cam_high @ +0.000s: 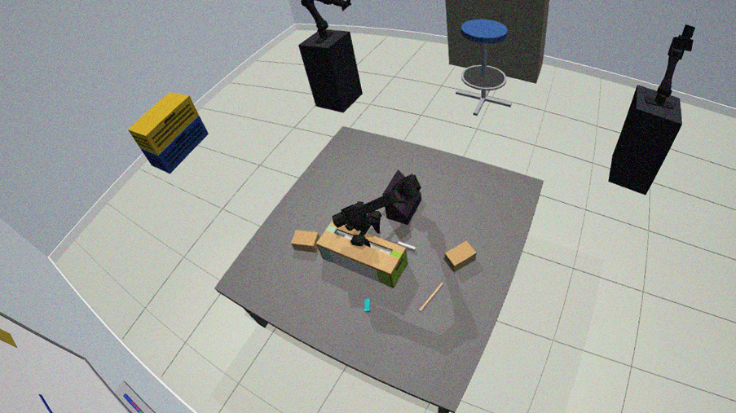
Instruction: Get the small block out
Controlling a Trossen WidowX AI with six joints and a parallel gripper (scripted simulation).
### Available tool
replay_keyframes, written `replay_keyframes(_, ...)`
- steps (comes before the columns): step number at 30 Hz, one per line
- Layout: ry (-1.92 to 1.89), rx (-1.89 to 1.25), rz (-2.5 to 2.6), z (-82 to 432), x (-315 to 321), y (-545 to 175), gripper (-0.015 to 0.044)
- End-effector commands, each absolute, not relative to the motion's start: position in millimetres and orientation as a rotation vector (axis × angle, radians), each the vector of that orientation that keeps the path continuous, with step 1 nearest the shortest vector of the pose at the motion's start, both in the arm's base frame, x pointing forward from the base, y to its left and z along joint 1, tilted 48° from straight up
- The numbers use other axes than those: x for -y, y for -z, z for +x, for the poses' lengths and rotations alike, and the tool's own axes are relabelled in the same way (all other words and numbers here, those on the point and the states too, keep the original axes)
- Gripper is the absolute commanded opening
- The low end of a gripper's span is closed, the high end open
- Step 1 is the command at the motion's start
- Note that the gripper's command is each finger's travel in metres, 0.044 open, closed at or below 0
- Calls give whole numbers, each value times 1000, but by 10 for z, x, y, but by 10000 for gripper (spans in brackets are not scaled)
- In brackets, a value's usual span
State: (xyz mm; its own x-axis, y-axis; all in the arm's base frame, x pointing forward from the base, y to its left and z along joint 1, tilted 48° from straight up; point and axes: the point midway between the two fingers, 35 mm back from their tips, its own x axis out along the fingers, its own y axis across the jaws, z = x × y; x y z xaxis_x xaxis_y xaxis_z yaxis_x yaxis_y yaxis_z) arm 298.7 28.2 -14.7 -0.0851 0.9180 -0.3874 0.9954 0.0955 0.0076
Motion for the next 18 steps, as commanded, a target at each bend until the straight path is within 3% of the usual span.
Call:
replay_keyframes(1,371,-2082,1891,2995,-268,154,400)
replay_keyframes(18,371,-2083,1891,2984,-390,20,400)
